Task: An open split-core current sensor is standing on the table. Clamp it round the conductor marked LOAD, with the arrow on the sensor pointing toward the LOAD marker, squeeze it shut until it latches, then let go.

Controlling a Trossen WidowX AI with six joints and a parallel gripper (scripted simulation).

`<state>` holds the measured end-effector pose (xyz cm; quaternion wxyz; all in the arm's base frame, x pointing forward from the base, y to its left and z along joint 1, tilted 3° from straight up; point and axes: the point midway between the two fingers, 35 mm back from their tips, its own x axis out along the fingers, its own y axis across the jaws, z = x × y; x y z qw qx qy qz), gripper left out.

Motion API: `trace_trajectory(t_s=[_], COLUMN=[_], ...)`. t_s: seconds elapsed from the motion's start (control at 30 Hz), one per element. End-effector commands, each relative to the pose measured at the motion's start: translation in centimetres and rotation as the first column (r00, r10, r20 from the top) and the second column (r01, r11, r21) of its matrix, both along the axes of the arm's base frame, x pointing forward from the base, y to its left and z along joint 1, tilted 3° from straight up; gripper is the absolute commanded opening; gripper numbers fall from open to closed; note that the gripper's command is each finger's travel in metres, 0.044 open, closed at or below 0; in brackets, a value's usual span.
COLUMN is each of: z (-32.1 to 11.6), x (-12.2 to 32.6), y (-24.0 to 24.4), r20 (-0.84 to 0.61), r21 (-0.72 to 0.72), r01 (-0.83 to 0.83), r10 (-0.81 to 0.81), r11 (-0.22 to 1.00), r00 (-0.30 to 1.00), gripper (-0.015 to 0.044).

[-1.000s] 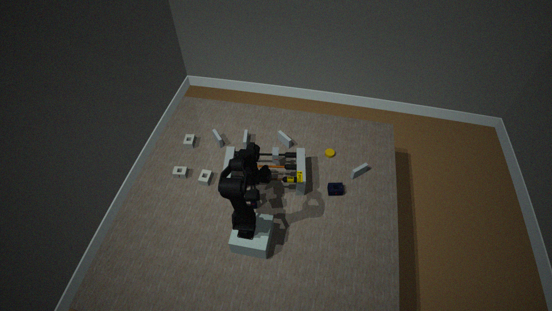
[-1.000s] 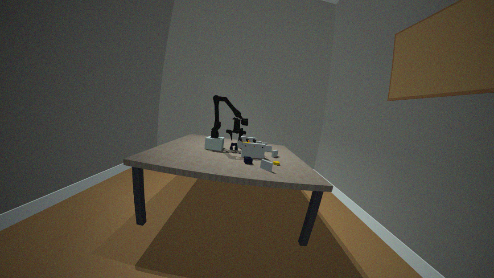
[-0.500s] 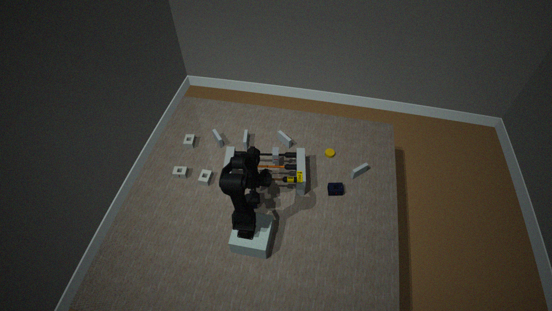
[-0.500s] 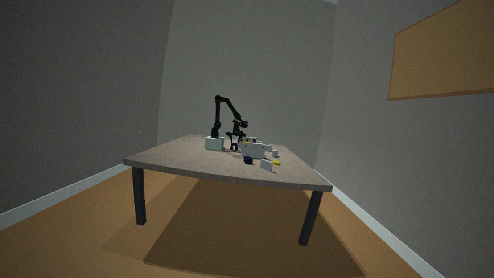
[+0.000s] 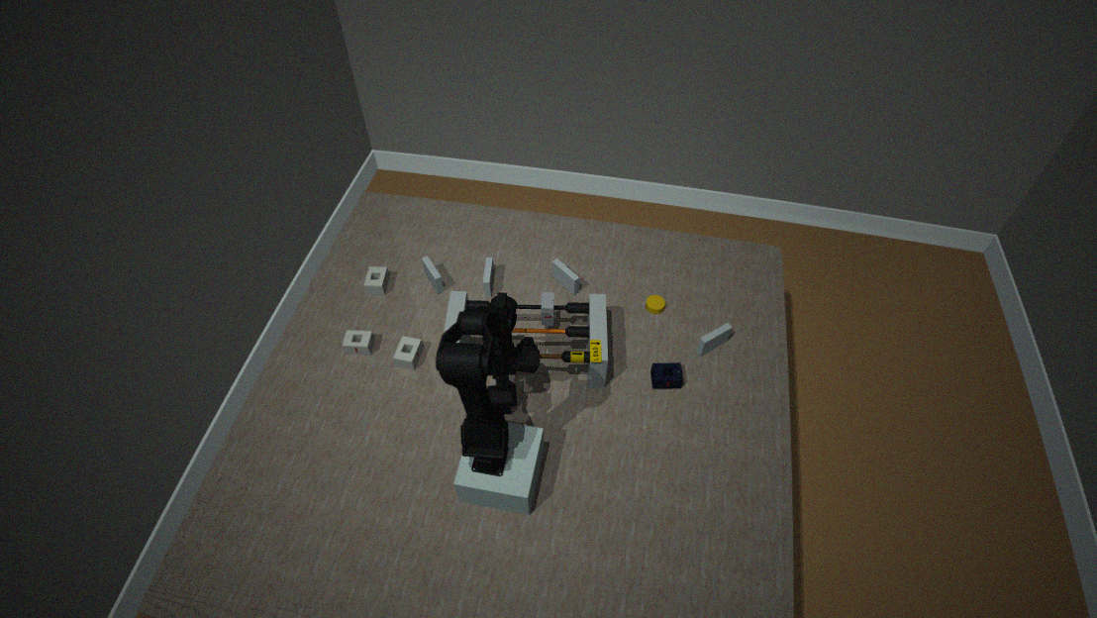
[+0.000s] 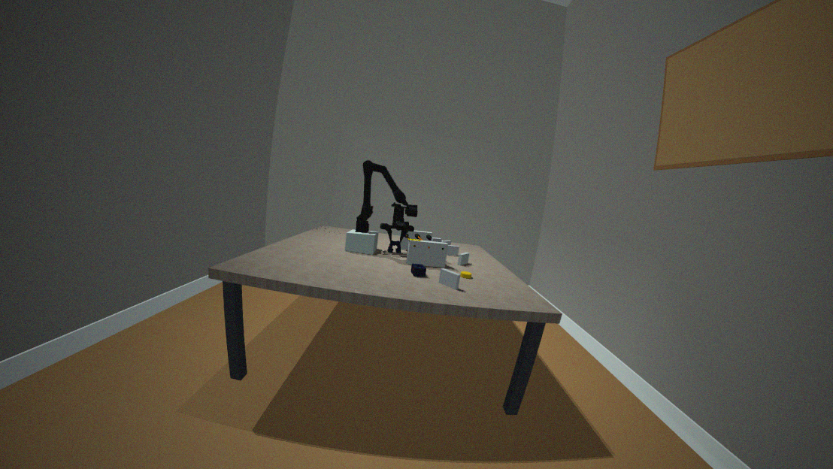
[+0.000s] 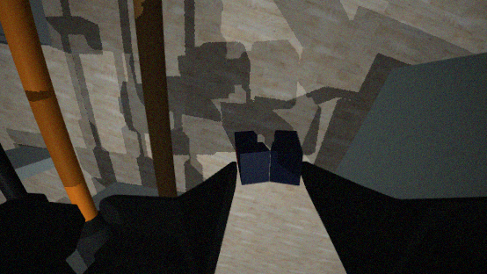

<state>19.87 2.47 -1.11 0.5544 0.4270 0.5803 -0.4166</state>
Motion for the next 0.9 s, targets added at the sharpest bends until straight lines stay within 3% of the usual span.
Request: trace_trajectory(t_s=[0.0, 0.2, 0.47, 0.87], z=[0.0, 0.0, 2.8, 9.0], x=[0.0, 0.0, 0.8, 1.5], y=[0.0, 0.0, 0.0, -0.2], r20=[0.002, 0.002, 0.000, -0.005], r21=[0.000, 0.000, -0.002, -0.005], r01=[0.000, 0.000, 0.001, 0.003], r10=[0.000, 0.000, -0.001, -0.003], r11=[1.000, 1.000, 1.000, 1.000], r00=[1.000, 1.000, 1.000, 1.000], gripper=[0.0240, 0.0200, 0.0000, 0.0000])
